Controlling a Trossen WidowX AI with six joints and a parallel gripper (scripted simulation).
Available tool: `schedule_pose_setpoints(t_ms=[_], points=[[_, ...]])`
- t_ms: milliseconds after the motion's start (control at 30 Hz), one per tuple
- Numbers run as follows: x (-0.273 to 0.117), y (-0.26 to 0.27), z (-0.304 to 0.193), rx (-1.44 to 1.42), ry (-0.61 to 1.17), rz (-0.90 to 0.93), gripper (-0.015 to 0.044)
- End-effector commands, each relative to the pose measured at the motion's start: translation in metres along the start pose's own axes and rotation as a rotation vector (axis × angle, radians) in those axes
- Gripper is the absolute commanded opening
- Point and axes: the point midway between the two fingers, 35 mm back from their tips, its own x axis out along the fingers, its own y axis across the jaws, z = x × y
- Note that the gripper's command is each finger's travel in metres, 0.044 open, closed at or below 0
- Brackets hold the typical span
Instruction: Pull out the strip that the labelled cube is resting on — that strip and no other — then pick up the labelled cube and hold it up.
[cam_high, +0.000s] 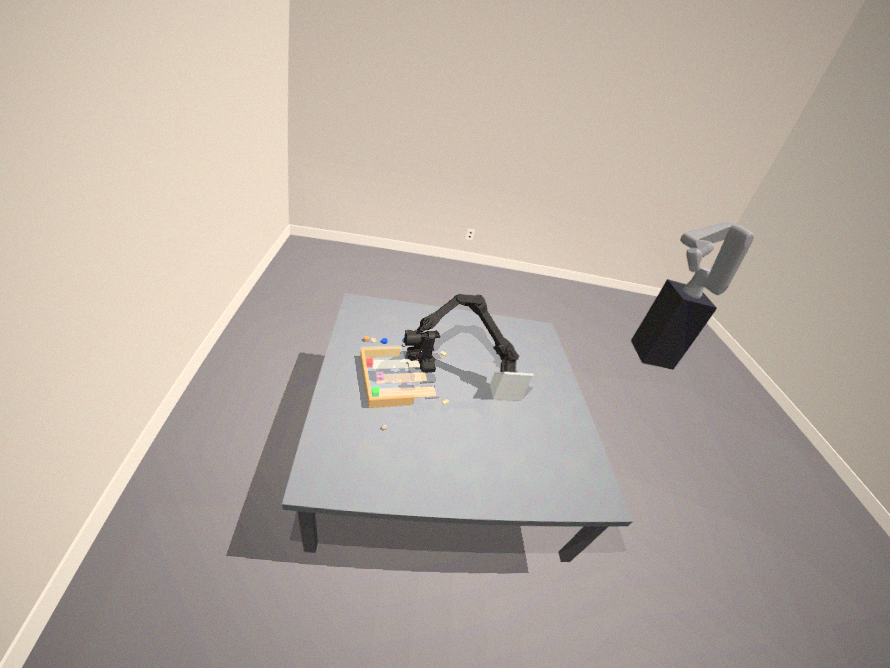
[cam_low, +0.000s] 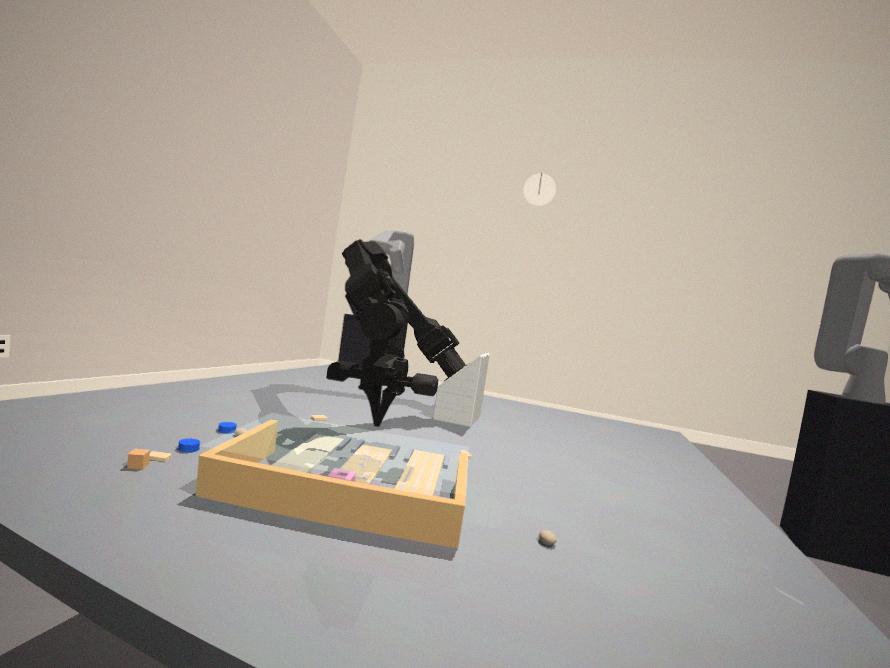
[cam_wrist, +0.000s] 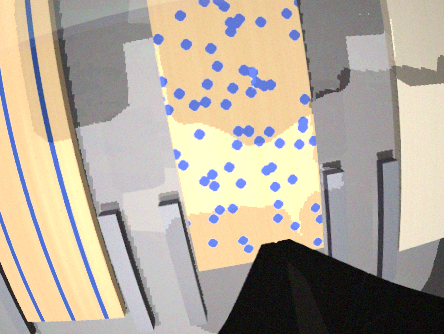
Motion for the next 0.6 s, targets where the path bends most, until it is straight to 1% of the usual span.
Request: schedule_pose_setpoints(t_ms=[0, 567], points=[[0.006, 0.001, 0.0, -0.008, 0.001, 0.0, 0.0], [0.034, 0.0, -0.001, -0.008, 0.001, -0.002, 0.0]])
